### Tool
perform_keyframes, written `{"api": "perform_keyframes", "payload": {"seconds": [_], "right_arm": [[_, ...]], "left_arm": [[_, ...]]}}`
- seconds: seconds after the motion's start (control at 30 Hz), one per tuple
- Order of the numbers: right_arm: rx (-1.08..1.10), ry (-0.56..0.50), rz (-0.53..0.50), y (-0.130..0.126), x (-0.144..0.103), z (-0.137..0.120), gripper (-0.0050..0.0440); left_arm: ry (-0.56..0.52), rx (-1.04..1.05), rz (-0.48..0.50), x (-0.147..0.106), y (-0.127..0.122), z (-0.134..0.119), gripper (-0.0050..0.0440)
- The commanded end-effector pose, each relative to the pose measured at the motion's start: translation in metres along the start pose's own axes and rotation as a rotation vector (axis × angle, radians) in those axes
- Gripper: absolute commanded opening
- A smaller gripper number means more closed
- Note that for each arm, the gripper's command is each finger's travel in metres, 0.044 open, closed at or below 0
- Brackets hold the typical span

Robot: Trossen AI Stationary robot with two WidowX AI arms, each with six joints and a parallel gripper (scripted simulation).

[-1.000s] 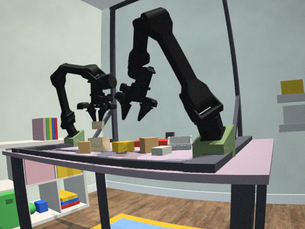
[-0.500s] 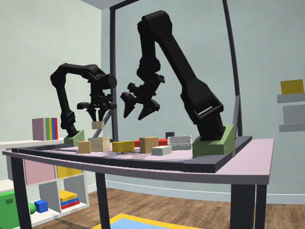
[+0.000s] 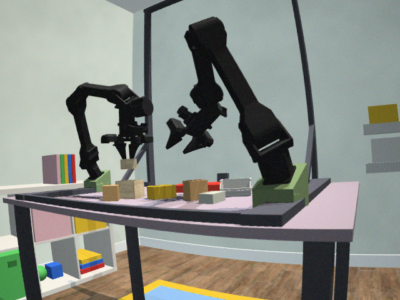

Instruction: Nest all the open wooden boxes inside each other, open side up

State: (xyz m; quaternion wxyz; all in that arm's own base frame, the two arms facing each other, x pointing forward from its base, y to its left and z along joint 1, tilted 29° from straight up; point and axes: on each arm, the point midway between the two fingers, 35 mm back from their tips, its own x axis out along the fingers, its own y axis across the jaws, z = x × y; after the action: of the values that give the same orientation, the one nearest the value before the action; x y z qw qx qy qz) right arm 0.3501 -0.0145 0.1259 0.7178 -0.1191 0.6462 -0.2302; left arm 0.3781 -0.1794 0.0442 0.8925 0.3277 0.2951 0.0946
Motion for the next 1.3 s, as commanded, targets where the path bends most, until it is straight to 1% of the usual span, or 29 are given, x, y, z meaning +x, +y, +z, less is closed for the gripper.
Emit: {"api": "perform_keyframes", "payload": {"seconds": [0.0, 0.1, 0.13, 0.3, 0.6, 0.67, 0.7, 1.17, 1.27], "right_arm": [[0.013, -0.018, 0.004, -0.001, -0.006, 0.004, 0.018], [0.013, -0.018, 0.004, -0.001, -0.006, 0.004, 0.018], [0.013, -0.018, 0.004, -0.001, -0.006, 0.004, 0.018], [0.013, -0.018, 0.004, -0.001, -0.006, 0.004, 0.018], [0.013, -0.018, 0.004, -0.001, -0.006, 0.004, 0.018], [0.013, -0.018, 0.004, -0.001, -0.006, 0.004, 0.018], [0.013, -0.018, 0.004, -0.001, -0.006, 0.004, 0.018], [0.013, -0.018, 0.004, -0.001, -0.006, 0.004, 0.018], [0.013, -0.018, 0.004, -0.001, -0.006, 0.004, 0.018]], "left_arm": [[-0.08, -0.004, 0.027, -0.005, -0.007, 0.008, 0.04], [-0.092, -0.006, 0.032, -0.006, -0.008, 0.008, 0.04], [-0.115, -0.026, 0.038, -0.008, -0.009, 0.012, 0.04], [-0.169, -0.02, 0.073, -0.015, -0.017, 0.012, 0.04], [-0.247, -0.046, 0.121, -0.027, -0.023, 0.013, 0.04], [-0.247, -0.046, 0.121, -0.027, -0.023, 0.013, 0.04], [-0.266, -0.071, 0.125, -0.029, -0.023, 0.016, 0.04], [-0.343, -0.108, 0.196, -0.051, -0.027, 0.005, 0.04], [-0.357, -0.137, 0.199, -0.054, -0.026, 0.007, 0.04]]}}
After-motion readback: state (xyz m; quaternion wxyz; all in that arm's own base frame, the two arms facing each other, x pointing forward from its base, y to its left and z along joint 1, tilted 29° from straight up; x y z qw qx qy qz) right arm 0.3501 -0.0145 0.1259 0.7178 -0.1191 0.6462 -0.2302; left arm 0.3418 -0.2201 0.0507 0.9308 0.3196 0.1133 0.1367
